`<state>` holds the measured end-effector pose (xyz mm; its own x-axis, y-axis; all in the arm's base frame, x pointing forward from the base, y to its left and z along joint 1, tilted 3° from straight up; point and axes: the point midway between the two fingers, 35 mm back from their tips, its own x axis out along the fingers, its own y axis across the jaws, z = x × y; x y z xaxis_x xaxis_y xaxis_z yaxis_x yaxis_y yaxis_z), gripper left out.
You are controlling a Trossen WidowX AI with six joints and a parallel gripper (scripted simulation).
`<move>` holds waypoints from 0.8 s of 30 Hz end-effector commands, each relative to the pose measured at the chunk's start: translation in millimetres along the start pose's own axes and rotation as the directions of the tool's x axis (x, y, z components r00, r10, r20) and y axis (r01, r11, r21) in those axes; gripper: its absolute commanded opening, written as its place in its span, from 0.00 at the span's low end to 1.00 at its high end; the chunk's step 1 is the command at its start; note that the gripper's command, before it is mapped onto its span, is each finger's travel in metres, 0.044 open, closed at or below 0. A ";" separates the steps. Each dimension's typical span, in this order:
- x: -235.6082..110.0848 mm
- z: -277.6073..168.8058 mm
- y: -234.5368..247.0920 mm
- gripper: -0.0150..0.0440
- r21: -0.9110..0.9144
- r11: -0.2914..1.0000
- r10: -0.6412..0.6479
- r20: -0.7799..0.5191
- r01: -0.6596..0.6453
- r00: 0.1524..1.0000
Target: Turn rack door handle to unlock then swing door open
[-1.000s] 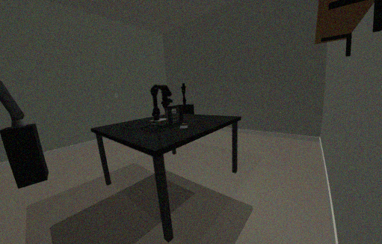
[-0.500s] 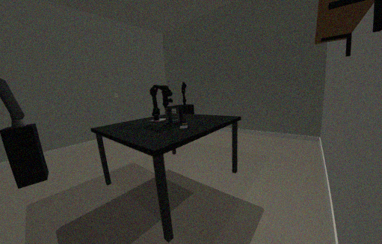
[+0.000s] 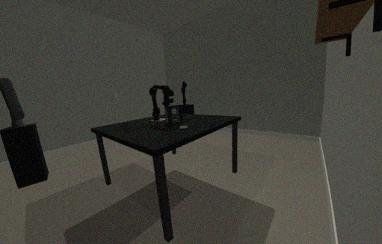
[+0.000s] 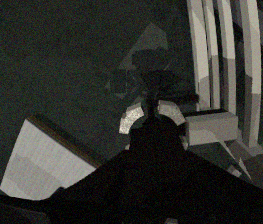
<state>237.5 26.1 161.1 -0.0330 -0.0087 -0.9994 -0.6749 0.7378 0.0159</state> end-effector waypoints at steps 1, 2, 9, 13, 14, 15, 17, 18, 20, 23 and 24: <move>0.1 2.3 5.2 0.30 0.079 0.997 -0.005 0.006 0.005 1.000; 0.1 2.8 7.0 0.30 0.092 0.996 -0.005 0.006 0.004 1.000; 0.2 7.3 19.3 0.30 0.185 0.983 -0.004 0.006 0.003 1.000; 0.2 10.3 26.1 0.30 0.238 0.971 -0.003 0.007 0.002 1.000; 0.2 11.1 27.8 0.30 0.251 0.968 -0.003 0.007 0.001 1.000; 0.2 11.9 29.4 0.30 0.264 0.965 -0.003 0.007 0.001 1.000; 0.2 13.7 32.7 0.30 0.289 0.957 -0.003 0.007 0.001 1.000; 0.2 14.5 34.3 0.30 0.302 0.953 -0.003 0.007 0.000 1.000; 0.2 16.4 37.5 0.30 0.327 0.945 -0.002 0.007 0.000 1.000; 0.2 19.3 42.2 0.30 0.364 0.931 -0.002 0.007 -0.001 1.000; 0.2 20.3 43.8 0.30 0.377 0.926 -0.002 0.008 -0.001 1.000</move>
<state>222.6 68.0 161.0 -0.0307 -0.0056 -0.9995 -0.4063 0.9137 0.0074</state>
